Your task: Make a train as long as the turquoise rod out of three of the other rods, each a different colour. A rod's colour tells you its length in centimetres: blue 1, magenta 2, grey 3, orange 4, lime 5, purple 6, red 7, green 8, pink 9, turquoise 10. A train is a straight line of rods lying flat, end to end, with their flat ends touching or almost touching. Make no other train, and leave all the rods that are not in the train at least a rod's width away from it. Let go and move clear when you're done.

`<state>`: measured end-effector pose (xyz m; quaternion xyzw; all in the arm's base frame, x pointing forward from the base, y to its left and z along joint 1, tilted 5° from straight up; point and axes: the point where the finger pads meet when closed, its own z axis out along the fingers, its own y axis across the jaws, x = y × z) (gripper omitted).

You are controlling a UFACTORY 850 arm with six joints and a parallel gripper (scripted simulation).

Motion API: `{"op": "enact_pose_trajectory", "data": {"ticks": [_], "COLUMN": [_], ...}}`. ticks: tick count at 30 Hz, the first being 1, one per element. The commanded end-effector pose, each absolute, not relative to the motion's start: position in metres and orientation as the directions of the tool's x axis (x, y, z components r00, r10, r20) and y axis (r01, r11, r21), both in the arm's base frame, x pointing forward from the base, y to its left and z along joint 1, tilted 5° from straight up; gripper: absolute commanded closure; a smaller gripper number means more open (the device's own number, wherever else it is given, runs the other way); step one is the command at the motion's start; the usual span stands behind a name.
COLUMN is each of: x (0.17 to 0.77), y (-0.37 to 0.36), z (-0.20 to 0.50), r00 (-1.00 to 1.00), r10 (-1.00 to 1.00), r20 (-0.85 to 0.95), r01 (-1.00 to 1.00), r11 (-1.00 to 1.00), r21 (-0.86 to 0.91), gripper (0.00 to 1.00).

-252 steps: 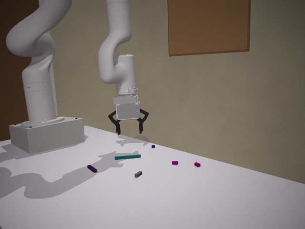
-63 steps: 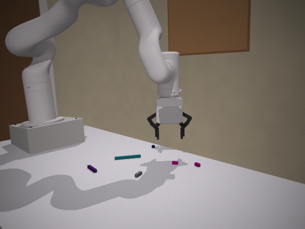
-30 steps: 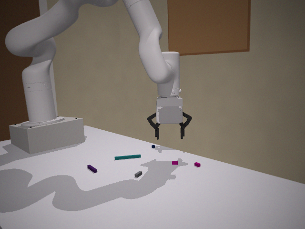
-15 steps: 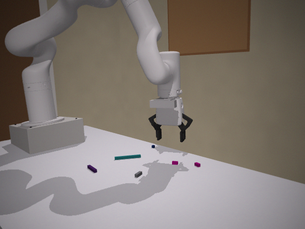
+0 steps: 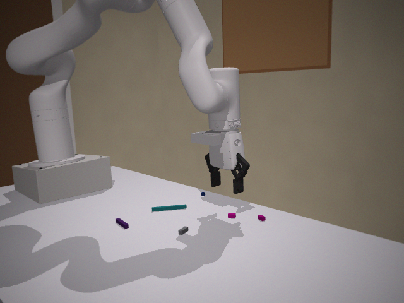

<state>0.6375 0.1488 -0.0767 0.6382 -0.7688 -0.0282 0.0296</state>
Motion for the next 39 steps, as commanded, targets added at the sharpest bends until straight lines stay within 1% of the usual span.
{"op": "enact_pose_trajectory", "data": {"ticks": [1,3,4,5,17,39], "x": [0.646,0.646,0.65,0.651,0.668,0.669], "y": [0.14,0.14,0.135,0.133,0.109,0.107], "z": [-0.076,-0.076,-0.076,-0.077,-0.078,-0.078], "r00": [-0.342,-0.342,-0.42,-0.457,-0.76,-0.778], "r10": [-0.939,-0.939,-0.906,-0.888,-0.647,-0.625], "r20": [0.04,0.04,0.046,0.048,0.07,0.071], "r01": [-0.936,-0.936,-0.904,-0.886,-0.645,-0.624], "r11": [0.344,0.344,0.422,0.46,0.763,0.781], "r21": [0.071,0.071,0.067,0.065,0.042,0.04], "gripper": [0.0,0.0,0.0,0.0,0.0,0.0]}}
